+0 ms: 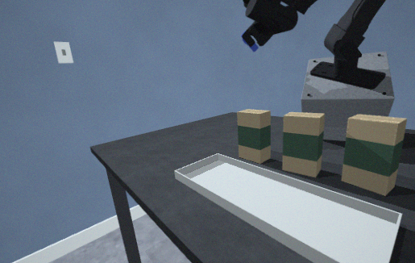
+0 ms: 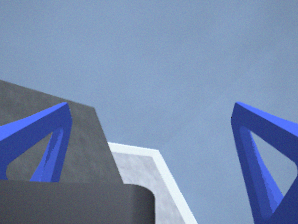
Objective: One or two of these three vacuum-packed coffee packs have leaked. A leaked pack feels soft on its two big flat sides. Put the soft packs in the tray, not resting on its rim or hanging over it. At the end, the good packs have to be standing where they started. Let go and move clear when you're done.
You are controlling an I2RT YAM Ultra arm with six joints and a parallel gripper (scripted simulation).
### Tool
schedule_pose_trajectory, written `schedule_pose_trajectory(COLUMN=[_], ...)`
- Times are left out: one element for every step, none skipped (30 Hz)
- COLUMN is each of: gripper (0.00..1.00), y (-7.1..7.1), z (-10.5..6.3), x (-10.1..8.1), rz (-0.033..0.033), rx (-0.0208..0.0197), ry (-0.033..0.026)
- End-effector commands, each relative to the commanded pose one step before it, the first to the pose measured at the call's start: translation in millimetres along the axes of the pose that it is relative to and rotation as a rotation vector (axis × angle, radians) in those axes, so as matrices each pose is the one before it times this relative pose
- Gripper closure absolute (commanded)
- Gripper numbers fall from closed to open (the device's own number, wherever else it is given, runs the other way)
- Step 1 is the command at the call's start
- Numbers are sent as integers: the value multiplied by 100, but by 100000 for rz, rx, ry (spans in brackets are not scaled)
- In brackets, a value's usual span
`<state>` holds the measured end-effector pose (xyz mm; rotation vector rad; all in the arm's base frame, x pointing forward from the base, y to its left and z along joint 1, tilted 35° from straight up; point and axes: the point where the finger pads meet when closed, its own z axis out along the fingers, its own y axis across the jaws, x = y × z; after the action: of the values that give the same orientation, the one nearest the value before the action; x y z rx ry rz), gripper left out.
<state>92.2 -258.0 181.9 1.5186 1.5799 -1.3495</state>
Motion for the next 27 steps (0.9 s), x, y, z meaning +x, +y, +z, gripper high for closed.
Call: schedule_pose_trajectory(gripper=[0, 0, 0, 0, 0, 0, 0, 0, 0, 0, 0, 0, 0, 0, 0, 0, 0, 0, 0, 0, 0, 0, 0, 0, 0, 0, 0], y=[-62, 0, 0, 0, 0, 0, 0, 0, 0, 0, 0, 0, 0, 0, 0, 0, 0, 27, 141, 297, 286, 401, 506, 584, 711, 879, 1010], z=[-24, 0, 0, 0, 0, 0, 0, 0, 0, 0, 0, 0, 0, 0, 0, 0, 0, -1, -5, -14, -2, -37, -21, 16, 19, -6, -15], x=[-225, 0, 0, 0, 0, 0, 0, 0, 0, 0, 0, 0, 0, 0, 0, 0, 0, -8, -69, -206, 89, 87, 129, 177, 232, 296, 368], rz=[784, 0, 0, 0, 0, 0, 0, 0, 0, 0, 0, 0, 0, 0, 0, 0, 0, -5, -35, -63, -155, 0, 83, 236, 325, 350, 437], rx=[108, 0, 0, 0, 0, 0, 0, 0, 0, 0, 0, 0, 0, 0, 0, 0, 0, -103, -448, -781, -1136, -1815, -2321, -2726, -3315, -4030, -4593], ry=[-384, 0, 0, 0, 0, 0, 0, 0, 0, 0, 0, 0, 0, 0, 0, 0, 0, 65, 328, 669, 712, 963, 1425, 1972, 2510, 3046, 3636])
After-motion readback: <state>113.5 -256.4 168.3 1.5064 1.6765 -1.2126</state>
